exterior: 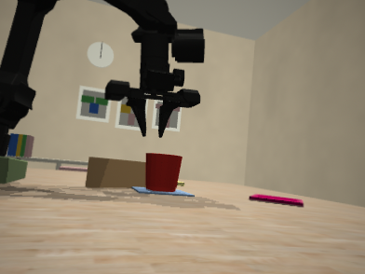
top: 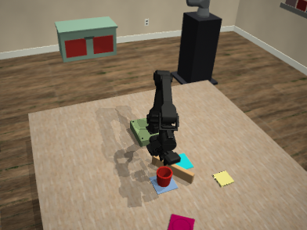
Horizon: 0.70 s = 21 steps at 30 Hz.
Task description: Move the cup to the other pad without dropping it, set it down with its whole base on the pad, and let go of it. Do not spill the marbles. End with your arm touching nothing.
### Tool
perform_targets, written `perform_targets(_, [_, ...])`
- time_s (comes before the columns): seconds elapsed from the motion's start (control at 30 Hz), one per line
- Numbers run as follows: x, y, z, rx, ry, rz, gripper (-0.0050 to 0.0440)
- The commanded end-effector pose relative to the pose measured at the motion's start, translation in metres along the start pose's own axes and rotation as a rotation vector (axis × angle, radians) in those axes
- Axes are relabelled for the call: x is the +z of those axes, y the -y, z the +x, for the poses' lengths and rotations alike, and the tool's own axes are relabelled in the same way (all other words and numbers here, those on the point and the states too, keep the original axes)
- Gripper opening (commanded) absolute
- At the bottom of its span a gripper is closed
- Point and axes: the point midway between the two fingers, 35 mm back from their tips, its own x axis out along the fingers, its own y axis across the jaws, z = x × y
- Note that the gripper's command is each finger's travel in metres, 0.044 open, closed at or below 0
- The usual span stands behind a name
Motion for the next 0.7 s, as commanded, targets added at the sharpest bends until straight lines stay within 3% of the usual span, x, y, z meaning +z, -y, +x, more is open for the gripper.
perform_targets(0.0, [0.002,0.0,0.001,-0.027,-0.014,0.037,0.0148])
perform_targets(0.07, [0.003,0.003,0.008,-0.068,-0.029,0.067,0.0148])
perform_targets(0.67, [0.003,0.003,0.026,-0.068,-0.029,0.067,0.0148])
